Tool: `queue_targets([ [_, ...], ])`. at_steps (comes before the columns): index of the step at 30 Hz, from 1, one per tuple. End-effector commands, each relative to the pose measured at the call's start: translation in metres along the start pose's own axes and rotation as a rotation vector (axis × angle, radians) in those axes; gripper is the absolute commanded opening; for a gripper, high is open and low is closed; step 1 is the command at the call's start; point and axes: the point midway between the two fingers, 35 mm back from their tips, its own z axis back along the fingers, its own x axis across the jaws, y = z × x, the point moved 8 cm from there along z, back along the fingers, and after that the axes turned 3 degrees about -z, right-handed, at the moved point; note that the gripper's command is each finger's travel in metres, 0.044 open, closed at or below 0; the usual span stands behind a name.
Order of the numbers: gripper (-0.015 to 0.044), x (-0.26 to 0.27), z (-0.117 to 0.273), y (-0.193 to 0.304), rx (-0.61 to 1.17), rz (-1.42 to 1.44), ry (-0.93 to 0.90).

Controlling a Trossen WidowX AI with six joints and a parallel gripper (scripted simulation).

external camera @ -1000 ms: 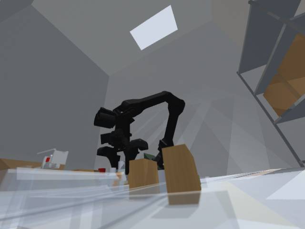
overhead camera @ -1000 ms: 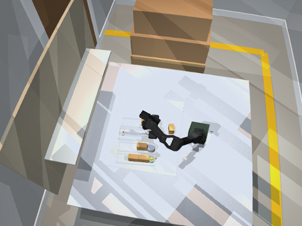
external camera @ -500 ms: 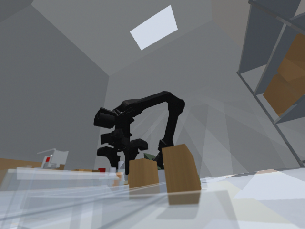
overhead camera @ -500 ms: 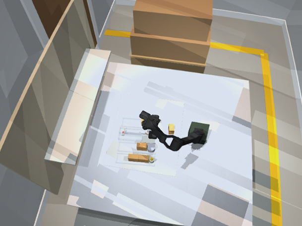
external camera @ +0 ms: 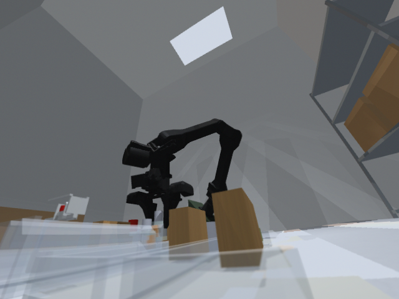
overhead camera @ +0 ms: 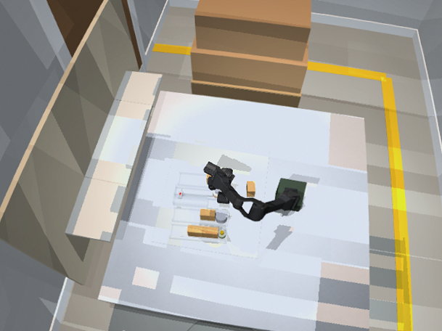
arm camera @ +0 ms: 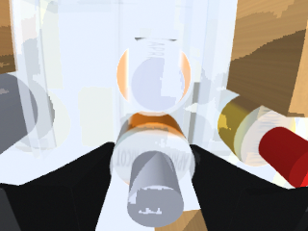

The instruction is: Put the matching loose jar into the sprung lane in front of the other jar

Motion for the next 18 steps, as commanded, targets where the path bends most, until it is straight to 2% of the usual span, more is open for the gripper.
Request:
queue_targets([
  [1, 0.0000, 0.0014, 0.0023, -0.0061, -0.021, 0.016, -0.004],
  [18, 0.0000, 0.0016, 0.0022, -0.0081, -0.021, 0.016, -0.004],
])
